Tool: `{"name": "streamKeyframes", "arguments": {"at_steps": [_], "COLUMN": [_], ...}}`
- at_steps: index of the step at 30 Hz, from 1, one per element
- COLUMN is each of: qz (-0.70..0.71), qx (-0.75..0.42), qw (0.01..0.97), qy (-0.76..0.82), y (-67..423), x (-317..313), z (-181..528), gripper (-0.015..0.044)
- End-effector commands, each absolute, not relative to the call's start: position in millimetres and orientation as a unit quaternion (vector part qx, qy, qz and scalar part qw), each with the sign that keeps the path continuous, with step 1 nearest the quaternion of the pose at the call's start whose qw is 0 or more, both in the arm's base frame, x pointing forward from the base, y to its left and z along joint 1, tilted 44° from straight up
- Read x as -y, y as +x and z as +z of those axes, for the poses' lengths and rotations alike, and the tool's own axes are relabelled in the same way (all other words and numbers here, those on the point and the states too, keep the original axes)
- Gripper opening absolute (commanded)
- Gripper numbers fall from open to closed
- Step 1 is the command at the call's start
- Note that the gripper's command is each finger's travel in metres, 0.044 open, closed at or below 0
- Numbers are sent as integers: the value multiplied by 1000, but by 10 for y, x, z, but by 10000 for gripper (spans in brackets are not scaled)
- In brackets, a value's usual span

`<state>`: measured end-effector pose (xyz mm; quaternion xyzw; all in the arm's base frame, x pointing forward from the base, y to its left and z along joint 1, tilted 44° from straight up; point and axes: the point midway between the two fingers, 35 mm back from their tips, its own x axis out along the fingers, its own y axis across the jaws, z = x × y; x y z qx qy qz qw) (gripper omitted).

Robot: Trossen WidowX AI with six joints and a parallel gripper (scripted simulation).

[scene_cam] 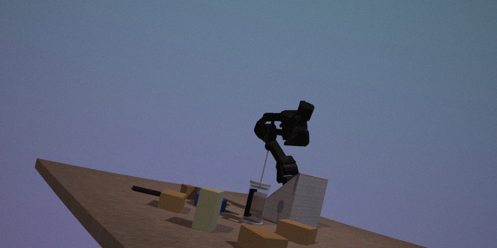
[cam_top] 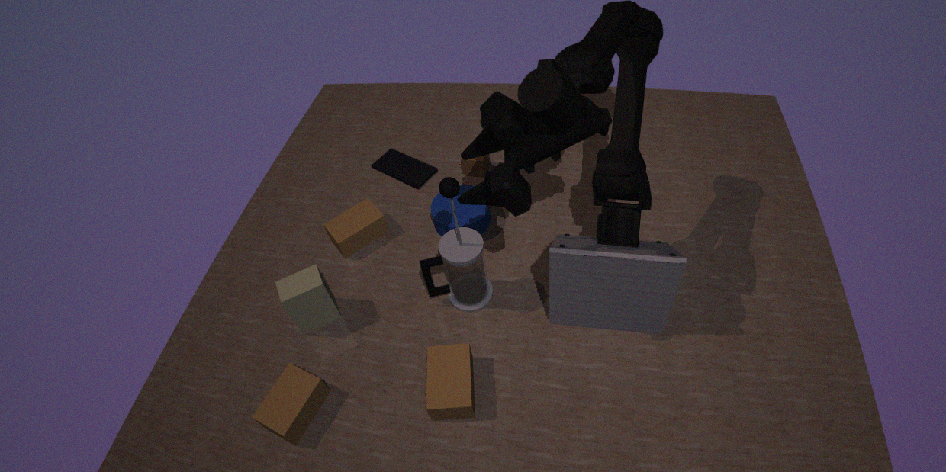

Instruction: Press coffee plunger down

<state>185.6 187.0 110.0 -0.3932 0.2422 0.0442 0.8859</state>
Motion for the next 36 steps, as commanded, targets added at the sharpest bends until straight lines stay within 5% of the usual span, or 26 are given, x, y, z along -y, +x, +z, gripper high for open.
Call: {"name": "streamKeyframes", "arguments": {"at_steps": [1,18,30,36], "qz": [44,43,43,43], "qx": [-245,-241,-241,-241], "qw": [884,885,885,885], "qy": [-395,-395,-395,-395], "y": [1914,2132,2132,2132], "x": [-1849,-1808,-1808,-1808], "z": [1050,955,955,955], "gripper": [440,440,127,127]}}
